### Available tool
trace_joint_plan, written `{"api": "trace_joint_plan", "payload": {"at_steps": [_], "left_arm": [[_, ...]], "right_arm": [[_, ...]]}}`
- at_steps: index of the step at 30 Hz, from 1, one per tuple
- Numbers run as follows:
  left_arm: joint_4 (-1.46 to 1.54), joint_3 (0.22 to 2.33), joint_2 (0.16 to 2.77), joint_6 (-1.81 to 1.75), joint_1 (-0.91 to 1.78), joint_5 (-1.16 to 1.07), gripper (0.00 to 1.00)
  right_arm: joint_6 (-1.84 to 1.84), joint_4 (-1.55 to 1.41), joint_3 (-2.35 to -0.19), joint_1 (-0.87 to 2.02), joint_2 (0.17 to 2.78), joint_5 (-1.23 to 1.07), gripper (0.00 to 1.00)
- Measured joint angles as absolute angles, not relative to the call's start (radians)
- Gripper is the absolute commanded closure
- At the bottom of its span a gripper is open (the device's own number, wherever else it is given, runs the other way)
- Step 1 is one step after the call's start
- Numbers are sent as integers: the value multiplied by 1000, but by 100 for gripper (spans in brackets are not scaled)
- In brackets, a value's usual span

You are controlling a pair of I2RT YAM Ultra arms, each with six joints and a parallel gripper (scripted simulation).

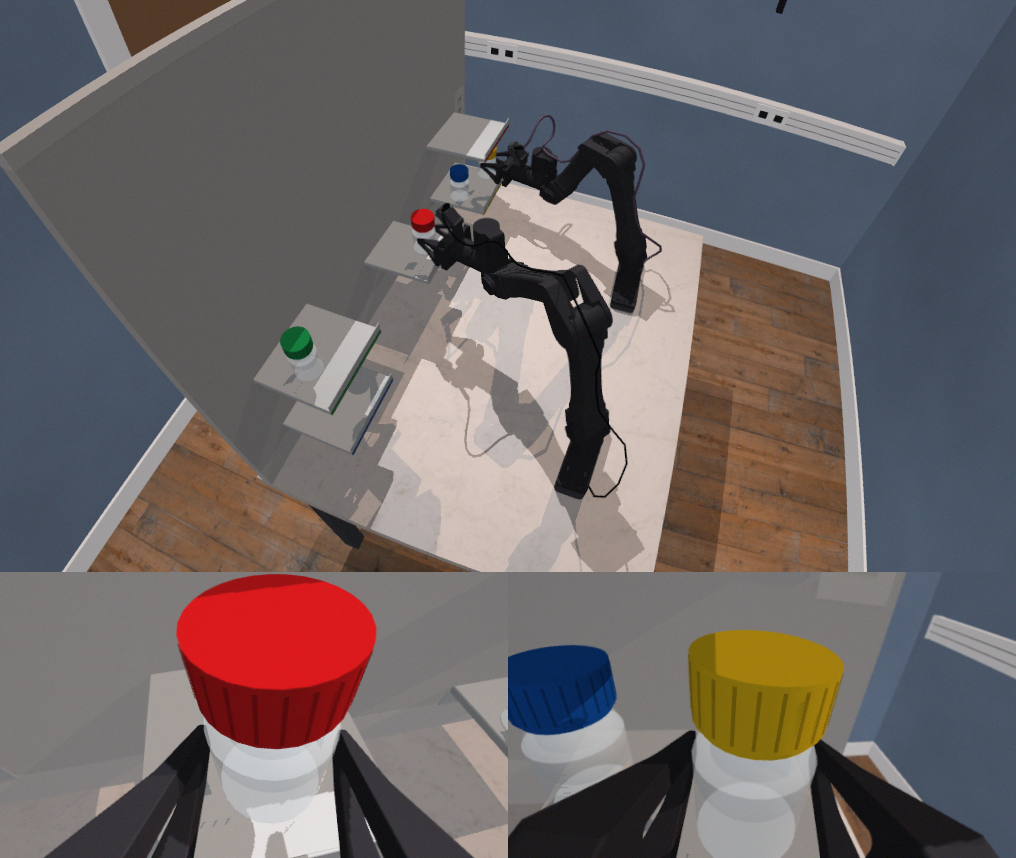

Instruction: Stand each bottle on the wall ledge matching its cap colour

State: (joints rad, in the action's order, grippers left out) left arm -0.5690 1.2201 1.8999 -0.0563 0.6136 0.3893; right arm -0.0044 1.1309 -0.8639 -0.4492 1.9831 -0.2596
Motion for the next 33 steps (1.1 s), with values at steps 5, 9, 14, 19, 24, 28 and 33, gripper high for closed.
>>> {"api": "trace_joint_plan", "payload": {"at_steps": [5,9,14,19,24,28,33], "left_arm": [[-595,1206,1914,-56,612,389,50],[-601,1200,1922,-56,612,389,50],[-612,1200,1922,-56,612,389,50],[-616,1200,1922,-56,612,389,50],[-617,1200,1922,-55,612,389,50],[-628,1180,1922,-54,612,387,50],[-634,1174,1923,-53,612,387,38]], "right_arm": [[-4,1179,-849,-449,2030,-260,48],[-4,1215,-843,-450,2059,-262,48],[-4,1217,-843,-451,2060,-262,48],[-4,1217,-843,-452,2060,-262,48],[-4,1237,-843,-452,2059,-262,28],[-3,1259,-832,-452,2051,-262,28],[-2,1276,-812,-452,2037,-262,28]]}}
